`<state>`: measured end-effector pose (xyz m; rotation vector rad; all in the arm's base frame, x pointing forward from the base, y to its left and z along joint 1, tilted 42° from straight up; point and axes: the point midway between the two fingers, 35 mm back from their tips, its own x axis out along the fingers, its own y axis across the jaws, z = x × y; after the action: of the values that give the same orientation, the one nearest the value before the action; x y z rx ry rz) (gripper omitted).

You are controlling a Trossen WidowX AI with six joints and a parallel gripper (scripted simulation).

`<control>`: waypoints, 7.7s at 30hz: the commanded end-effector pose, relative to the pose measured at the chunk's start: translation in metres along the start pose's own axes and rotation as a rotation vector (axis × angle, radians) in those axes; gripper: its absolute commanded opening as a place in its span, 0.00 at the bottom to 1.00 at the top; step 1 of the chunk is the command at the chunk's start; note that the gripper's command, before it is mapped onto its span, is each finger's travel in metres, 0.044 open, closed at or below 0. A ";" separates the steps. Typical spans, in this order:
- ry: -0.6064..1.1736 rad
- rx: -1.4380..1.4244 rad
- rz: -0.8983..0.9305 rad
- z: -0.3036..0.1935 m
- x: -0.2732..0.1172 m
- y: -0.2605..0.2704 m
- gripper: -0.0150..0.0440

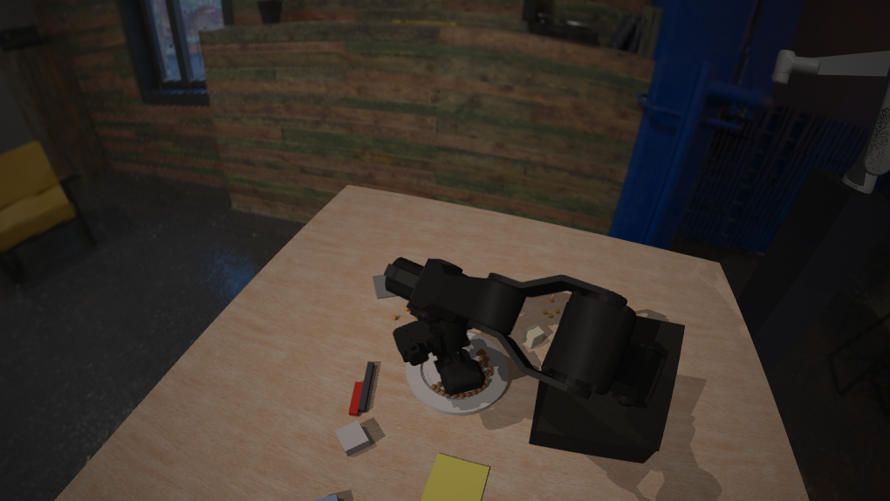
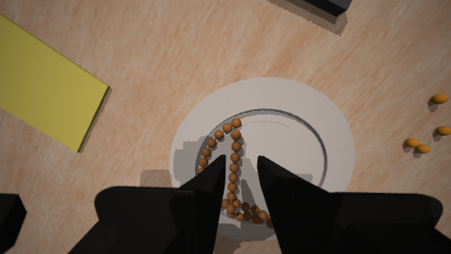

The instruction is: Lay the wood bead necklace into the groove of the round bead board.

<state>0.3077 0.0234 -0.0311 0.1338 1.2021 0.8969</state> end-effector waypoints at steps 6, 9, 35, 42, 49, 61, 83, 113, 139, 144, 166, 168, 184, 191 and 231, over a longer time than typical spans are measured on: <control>0.000 -0.008 -0.001 0.000 0.005 0.000 0.46; 0.001 -0.007 0.000 0.000 0.009 0.000 0.46; 0.008 -0.009 0.002 -0.002 0.035 0.001 0.37; 0.008 -0.009 0.002 -0.002 0.035 0.001 0.25; 0.008 -0.009 0.002 -0.002 0.035 0.001 0.25; 0.008 -0.009 0.002 -0.002 0.035 0.001 0.25; 0.007 -0.005 0.006 0.022 0.029 -0.015 0.25; 0.006 -0.010 0.000 0.029 0.033 -0.020 0.79; 0.007 -0.005 0.006 0.028 0.029 -0.020 1.00; 0.009 0.113 0.003 0.017 0.024 -0.019 0.87; 0.014 1.102 -0.002 -0.075 -0.004 0.011 0.46; 0.014 1.102 -0.002 -0.075 -0.004 0.011 0.46; 0.006 1.094 -0.007 -0.073 0.011 0.008 0.46; 0.010 1.097 -0.004 -0.074 0.022 0.009 0.46; 0.011 1.097 -0.005 -0.075 0.034 0.010 0.25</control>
<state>0.2416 0.0261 -0.0814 0.9985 1.5887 0.1431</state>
